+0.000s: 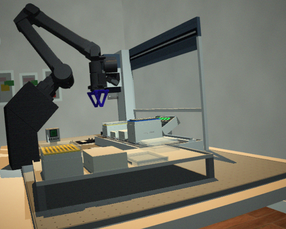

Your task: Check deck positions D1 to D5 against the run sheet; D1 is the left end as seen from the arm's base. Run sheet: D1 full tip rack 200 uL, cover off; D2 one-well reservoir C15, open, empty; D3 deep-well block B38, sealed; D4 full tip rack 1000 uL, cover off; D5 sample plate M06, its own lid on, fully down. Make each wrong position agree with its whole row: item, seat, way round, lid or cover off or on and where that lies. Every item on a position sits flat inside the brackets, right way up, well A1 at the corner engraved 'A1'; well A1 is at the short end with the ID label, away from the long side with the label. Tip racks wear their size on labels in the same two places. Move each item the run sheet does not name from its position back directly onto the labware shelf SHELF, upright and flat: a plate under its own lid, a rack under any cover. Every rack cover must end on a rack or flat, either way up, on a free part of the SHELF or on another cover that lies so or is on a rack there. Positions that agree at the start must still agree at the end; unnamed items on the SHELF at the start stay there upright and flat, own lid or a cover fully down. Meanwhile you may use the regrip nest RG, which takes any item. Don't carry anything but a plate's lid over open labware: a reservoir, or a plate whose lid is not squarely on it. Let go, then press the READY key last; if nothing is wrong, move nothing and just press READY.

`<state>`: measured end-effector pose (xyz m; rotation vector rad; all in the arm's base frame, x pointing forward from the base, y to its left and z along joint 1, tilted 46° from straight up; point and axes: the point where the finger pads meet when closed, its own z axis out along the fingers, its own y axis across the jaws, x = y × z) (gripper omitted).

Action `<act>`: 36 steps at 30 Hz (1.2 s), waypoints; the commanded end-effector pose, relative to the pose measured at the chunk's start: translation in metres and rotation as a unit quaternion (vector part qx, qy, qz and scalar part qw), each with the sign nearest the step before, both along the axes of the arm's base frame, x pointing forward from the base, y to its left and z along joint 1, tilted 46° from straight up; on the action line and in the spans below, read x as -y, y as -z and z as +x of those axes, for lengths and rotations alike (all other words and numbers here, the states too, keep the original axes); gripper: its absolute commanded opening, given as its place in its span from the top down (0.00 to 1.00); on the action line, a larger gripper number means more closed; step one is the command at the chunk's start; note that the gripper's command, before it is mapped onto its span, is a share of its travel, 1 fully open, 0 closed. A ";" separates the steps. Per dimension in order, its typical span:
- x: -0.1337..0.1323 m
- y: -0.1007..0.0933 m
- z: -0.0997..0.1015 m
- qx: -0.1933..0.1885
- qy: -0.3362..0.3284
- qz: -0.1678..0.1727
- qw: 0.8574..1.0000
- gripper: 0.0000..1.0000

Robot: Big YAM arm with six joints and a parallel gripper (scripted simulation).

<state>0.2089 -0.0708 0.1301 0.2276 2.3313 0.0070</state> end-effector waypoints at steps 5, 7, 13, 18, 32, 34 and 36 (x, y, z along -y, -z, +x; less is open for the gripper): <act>0.001 0.001 0.002 0.008 -0.023 -0.018 1.000 0.00; 0.004 0.000 0.001 0.010 -0.018 -0.021 1.000 0.00; 0.005 0.000 0.000 0.009 -0.015 -0.020 1.000 0.00; 0.005 0.000 0.000 0.009 -0.015 -0.020 1.000 0.00; 0.005 0.000 0.000 0.009 -0.015 -0.020 1.000 0.00; 0.005 0.000 0.000 0.009 -0.015 -0.020 1.000 0.00; 0.005 0.000 0.000 0.009 -0.015 -0.020 1.000 0.00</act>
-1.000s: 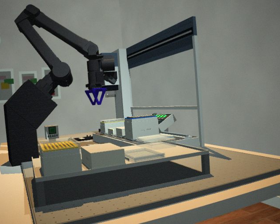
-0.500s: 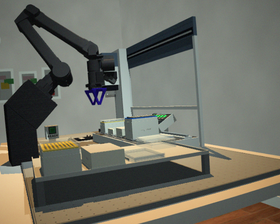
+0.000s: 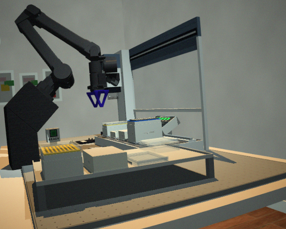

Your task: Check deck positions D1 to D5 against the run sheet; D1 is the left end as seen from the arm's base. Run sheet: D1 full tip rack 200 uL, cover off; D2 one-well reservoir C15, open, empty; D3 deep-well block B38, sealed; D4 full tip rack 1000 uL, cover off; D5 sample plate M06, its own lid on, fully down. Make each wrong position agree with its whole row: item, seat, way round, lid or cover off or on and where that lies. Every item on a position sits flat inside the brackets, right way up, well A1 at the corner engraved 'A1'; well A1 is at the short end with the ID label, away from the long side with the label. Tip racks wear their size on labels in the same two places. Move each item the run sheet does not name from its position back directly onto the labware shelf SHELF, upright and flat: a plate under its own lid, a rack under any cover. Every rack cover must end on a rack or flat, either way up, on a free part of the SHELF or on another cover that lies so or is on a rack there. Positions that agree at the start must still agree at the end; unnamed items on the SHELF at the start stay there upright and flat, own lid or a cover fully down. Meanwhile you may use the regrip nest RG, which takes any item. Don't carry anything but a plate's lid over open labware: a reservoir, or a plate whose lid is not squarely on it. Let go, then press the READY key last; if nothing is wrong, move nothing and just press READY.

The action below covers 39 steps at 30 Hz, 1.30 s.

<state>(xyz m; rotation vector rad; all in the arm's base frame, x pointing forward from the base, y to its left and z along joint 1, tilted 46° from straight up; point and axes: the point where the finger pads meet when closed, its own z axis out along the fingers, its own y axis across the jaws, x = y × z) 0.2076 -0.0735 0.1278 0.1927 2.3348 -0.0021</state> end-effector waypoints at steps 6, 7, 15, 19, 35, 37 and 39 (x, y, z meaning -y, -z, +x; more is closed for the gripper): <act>0.018 -0.027 0.010 0.021 -0.003 -0.024 0.999 0.00; 0.023 -0.028 0.011 0.021 -0.003 -0.024 0.999 0.00; 0.061 -0.039 0.021 0.017 -0.003 -0.026 1.000 0.00; 0.075 -0.044 0.025 0.016 -0.003 -0.026 1.000 0.00; 0.145 -0.067 0.043 0.013 -0.001 -0.026 1.000 0.00; 0.145 -0.067 0.043 0.013 -0.001 -0.026 1.000 0.00; 0.153 -0.070 0.045 0.011 -0.001 -0.024 1.000 0.00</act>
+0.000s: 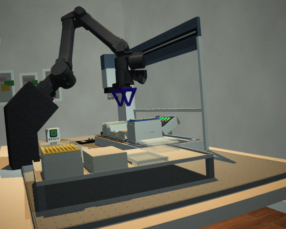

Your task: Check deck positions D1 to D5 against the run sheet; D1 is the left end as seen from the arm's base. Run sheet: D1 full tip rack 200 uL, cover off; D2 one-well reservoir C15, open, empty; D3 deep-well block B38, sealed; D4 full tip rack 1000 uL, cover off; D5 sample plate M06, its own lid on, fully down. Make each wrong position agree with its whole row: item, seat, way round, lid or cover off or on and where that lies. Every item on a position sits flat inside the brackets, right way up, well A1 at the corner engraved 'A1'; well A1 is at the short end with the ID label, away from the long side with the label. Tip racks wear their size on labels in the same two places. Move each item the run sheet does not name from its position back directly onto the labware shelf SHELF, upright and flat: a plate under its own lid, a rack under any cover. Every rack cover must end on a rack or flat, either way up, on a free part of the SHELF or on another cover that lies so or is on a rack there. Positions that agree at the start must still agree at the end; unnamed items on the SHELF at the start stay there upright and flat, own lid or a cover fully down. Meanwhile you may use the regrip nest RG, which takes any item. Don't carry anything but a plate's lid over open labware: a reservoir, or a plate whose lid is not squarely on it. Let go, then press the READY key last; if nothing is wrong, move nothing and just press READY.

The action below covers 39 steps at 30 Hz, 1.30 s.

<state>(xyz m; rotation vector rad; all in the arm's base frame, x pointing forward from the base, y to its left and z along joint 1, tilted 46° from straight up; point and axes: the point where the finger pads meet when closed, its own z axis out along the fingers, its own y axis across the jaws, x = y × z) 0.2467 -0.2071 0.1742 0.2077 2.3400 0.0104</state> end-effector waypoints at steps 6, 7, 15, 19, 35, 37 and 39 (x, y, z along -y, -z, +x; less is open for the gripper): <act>0.045 -0.031 0.012 0.009 -0.004 -0.023 1.000 0.00; 0.049 -0.033 0.013 0.009 -0.004 -0.023 1.000 0.00; 0.077 -0.044 0.020 0.009 -0.003 -0.024 1.000 0.00; 0.095 -0.051 0.025 0.008 -0.003 -0.024 1.000 0.00; 0.137 -0.085 0.048 0.016 -0.017 -0.039 0.999 0.00; 0.140 -0.062 0.051 0.008 -0.016 -0.027 0.999 0.00; 0.135 -0.047 0.053 0.003 -0.008 -0.010 1.000 0.00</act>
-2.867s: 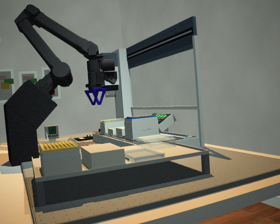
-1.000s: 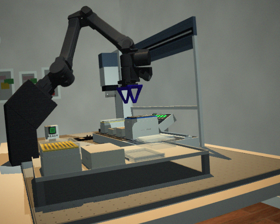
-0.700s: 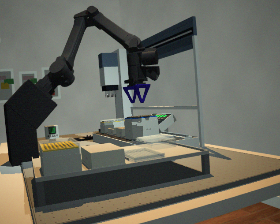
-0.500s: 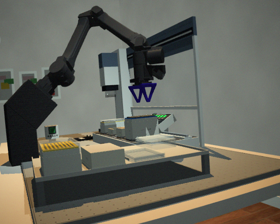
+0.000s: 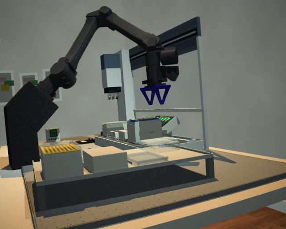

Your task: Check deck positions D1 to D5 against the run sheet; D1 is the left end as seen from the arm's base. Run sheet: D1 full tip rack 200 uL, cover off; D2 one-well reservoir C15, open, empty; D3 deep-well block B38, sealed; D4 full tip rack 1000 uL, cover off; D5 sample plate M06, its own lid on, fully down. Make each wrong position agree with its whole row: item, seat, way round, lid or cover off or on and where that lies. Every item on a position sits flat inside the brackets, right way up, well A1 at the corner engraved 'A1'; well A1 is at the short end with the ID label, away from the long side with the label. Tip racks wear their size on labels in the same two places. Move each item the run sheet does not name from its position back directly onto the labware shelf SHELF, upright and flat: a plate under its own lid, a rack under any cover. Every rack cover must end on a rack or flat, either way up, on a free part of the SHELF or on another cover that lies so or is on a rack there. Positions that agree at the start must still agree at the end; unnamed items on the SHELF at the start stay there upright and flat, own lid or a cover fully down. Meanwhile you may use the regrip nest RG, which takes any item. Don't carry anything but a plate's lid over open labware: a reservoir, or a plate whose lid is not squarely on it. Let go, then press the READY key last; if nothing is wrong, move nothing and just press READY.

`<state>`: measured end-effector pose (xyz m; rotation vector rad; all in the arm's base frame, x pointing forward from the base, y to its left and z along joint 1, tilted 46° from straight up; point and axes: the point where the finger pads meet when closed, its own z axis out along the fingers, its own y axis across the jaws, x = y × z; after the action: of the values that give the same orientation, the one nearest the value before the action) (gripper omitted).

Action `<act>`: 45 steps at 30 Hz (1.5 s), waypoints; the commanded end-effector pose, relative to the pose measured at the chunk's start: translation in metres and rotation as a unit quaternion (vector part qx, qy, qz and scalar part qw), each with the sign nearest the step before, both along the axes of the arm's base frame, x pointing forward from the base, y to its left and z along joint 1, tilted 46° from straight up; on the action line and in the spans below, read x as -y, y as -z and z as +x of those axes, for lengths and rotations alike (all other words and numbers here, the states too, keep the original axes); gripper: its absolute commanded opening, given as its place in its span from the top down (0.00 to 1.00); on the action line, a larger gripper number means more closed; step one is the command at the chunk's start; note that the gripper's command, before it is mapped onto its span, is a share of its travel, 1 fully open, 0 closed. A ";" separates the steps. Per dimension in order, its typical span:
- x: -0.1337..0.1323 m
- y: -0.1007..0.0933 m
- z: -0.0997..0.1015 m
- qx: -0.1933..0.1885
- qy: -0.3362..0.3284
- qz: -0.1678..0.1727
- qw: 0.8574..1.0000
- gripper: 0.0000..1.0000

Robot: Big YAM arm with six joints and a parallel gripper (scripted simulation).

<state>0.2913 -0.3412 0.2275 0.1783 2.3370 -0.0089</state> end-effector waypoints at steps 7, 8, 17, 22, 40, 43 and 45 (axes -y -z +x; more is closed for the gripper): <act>0.007 -0.005 0.009 0.008 0.002 -0.013 1.000 0.00; 0.007 -0.005 0.009 0.008 0.002 -0.013 1.000 0.00; 0.007 -0.005 0.009 0.008 0.002 -0.013 1.000 0.00; 0.007 -0.005 0.009 0.008 0.002 -0.013 1.000 0.00; -0.016 -0.004 0.014 0.010 -0.001 -0.013 1.000 0.00; -0.026 -0.004 0.015 0.010 -0.001 -0.013 1.000 0.00; -0.031 -0.004 0.015 0.010 -0.001 -0.013 1.000 0.00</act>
<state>0.3051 -0.3145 0.2219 0.1493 2.3392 -0.0128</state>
